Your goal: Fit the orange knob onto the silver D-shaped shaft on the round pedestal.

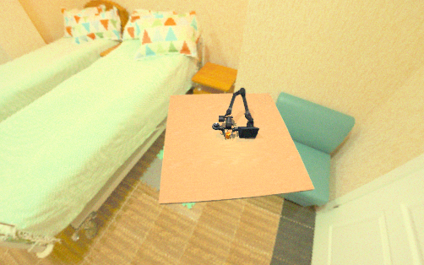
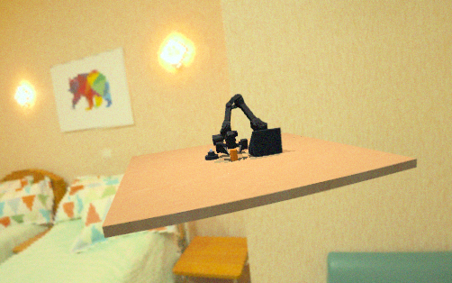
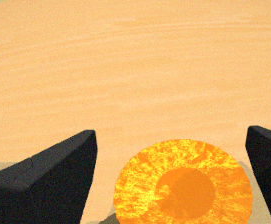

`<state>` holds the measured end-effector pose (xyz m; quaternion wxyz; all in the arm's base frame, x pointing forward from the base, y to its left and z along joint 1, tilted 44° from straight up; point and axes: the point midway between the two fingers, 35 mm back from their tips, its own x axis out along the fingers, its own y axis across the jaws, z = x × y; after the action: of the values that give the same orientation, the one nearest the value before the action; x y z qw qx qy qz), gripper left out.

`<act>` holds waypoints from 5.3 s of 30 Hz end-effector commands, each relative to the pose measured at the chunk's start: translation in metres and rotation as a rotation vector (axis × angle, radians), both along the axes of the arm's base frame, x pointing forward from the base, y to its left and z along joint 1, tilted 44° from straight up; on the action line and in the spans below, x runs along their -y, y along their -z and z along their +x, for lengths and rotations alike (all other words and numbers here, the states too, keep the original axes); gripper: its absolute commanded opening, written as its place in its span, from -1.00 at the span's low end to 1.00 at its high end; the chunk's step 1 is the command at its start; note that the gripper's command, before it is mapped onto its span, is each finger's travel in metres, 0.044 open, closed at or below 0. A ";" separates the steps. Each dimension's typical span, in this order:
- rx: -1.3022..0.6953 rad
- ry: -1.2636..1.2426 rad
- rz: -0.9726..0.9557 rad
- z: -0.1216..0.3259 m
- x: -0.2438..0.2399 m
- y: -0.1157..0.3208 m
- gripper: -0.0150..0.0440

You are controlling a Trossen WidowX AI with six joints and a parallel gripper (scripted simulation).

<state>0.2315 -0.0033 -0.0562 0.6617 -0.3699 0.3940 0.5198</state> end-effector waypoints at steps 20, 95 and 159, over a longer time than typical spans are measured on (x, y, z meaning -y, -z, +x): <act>-0.009 0.003 -0.005 0.006 -0.057 -0.057 1.00; 0.129 1.715 -0.811 0.007 -0.032 -0.031 1.00; 0.127 1.714 -0.807 0.010 -0.017 -0.010 -0.49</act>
<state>0.2323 -0.0013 -0.0572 0.6502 -0.1905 0.6504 -0.3435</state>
